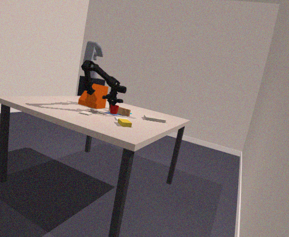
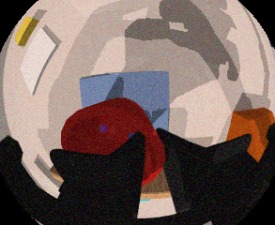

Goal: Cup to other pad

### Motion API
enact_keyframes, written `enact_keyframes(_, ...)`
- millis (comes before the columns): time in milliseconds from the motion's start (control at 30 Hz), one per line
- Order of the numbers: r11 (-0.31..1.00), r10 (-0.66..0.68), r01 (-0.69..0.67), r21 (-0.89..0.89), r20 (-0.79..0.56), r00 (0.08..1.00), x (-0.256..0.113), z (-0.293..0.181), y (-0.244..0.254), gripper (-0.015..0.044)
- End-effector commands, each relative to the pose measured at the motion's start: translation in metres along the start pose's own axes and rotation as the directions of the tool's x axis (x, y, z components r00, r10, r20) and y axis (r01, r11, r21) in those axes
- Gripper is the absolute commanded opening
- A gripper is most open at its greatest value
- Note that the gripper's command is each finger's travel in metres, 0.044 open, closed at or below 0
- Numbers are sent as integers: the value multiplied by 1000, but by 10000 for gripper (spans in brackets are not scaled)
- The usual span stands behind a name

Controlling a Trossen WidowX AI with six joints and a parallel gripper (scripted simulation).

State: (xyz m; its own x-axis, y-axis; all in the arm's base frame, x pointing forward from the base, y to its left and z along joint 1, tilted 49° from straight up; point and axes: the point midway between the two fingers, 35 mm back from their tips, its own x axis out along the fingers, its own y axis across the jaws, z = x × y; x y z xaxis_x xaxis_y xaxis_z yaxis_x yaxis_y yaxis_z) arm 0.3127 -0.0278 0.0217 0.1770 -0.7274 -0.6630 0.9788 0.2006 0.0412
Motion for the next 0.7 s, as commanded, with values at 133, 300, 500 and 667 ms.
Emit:
enact_keyframes(133, 1000, 0, 0, 1, 0, 1000, 0, 0, 0, 0)
enact_keyframes(300, 1000, 1, -1, 0, -2, 1000, -8, -1, 1, 0)
enact_keyframes(500, 1000, 1, -1, -3, -6, 1000, -28, -2, 2, 0)
enact_keyframes(667, 1000, 0, 0, -6, -7, 1000, -46, -4, 2, 0)
